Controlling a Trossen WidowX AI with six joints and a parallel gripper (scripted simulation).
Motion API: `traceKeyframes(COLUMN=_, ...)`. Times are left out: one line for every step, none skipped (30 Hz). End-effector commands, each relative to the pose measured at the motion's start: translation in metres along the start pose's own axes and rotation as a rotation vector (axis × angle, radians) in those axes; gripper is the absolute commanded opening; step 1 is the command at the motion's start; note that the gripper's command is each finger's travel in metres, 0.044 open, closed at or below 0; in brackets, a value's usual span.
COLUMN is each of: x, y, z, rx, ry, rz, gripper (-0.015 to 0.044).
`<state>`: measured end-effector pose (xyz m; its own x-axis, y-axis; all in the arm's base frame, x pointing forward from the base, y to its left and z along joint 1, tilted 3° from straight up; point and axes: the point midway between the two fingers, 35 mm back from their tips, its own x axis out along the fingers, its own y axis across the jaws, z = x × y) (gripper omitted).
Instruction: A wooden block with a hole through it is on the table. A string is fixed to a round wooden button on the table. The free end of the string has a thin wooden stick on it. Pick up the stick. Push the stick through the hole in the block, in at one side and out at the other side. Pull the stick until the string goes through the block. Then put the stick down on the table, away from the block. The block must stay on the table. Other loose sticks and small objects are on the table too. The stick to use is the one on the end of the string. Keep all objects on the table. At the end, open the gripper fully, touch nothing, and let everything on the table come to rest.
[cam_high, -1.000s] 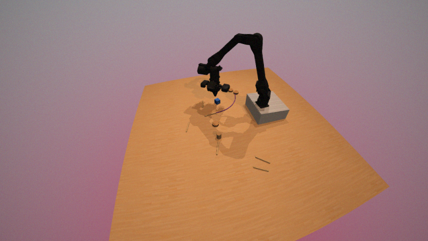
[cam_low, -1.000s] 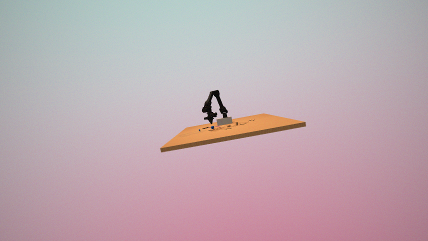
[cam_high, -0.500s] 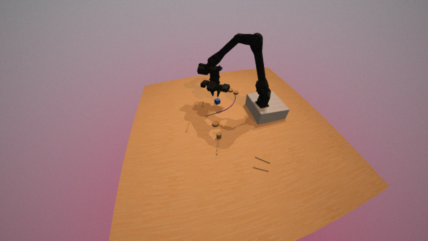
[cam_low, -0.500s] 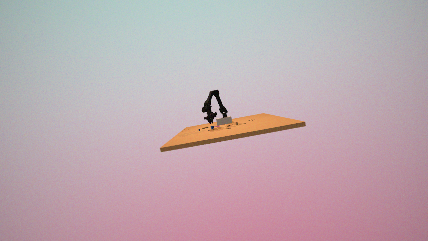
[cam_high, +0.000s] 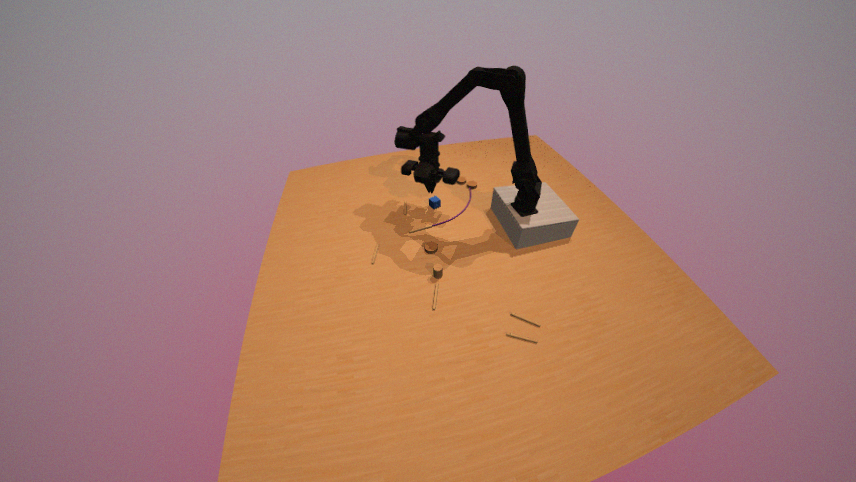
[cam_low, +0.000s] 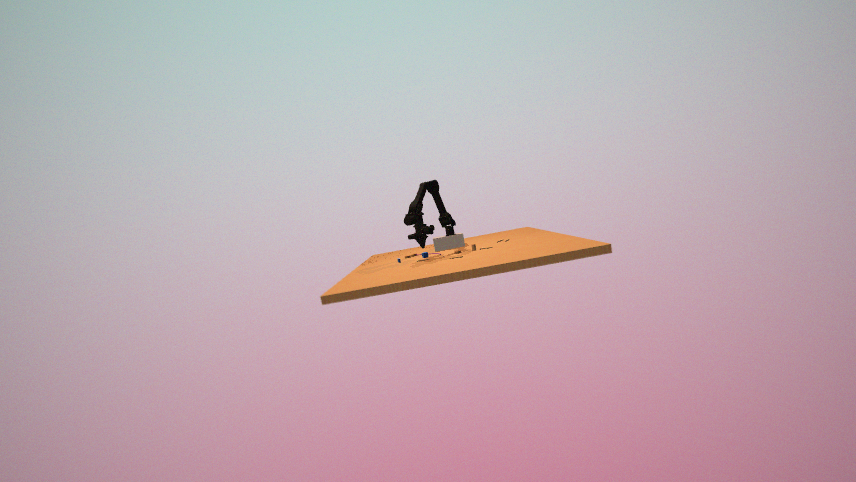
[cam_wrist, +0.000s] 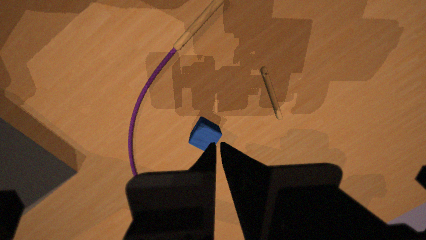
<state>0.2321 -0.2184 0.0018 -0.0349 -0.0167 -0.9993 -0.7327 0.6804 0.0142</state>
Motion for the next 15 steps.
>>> traceKeyframes(x=0.0, y=0.0, z=0.0, rx=0.0, ry=0.0, rz=0.0, gripper=0.0)
traceKeyframes(x=0.0, y=0.0, z=0.0, rx=0.0, ry=0.0, rz=0.0, gripper=0.0)
traceKeyframes(x=0.0, y=0.0, z=0.0, rx=0.0, ry=0.0, rz=0.0, gripper=0.0)
traceKeyframes(x=0.0, y=0.0, z=0.0, rx=0.0, ry=0.0, rz=0.0, gripper=0.0)
traceKeyframes(x=0.0, y=0.0, z=0.0, rx=0.0, ry=0.0, rz=0.0, gripper=0.0)
traceKeyframes(x=0.0, y=0.0, z=0.0, rx=0.0, ry=0.0, rz=0.0, gripper=0.0)
traceKeyframes(x=0.0, y=0.0, z=0.0, rx=0.0, ry=0.0, rz=0.0, gripper=0.0)
traceKeyframes(x=0.0, y=0.0, z=0.0, rx=0.0, ry=0.0, rz=0.0, gripper=0.0)
traceKeyframes(x=0.0, y=0.0, z=0.0, rx=0.0, ry=0.0, rz=0.0, gripper=0.0)
traceKeyframes(x=0.0, y=0.0, z=0.0, rx=0.0, ry=0.0, rz=0.0, gripper=0.0)
traceKeyframes(x=0.0, y=0.0, z=0.0, rx=0.0, ry=0.0, rz=0.0, gripper=0.0)
traceKeyframes(x=0.0, y=0.0, z=0.002, rx=0.011, ry=0.0, rz=0.0, gripper=0.0026)
traceKeyframes(x=0.0, y=0.001, z=0.006, rx=0.044, ry=-0.001, rz=0.0, gripper=0.0053)
traceKeyframes(x=0.0, y=0.003, z=0.014, rx=0.099, ry=-0.002, rz=0.0, gripper=0.0079)
traceKeyframes(x=0.0, y=0.005, z=0.023, rx=0.167, ry=-0.003, rz=0.001, gripper=0.0105)
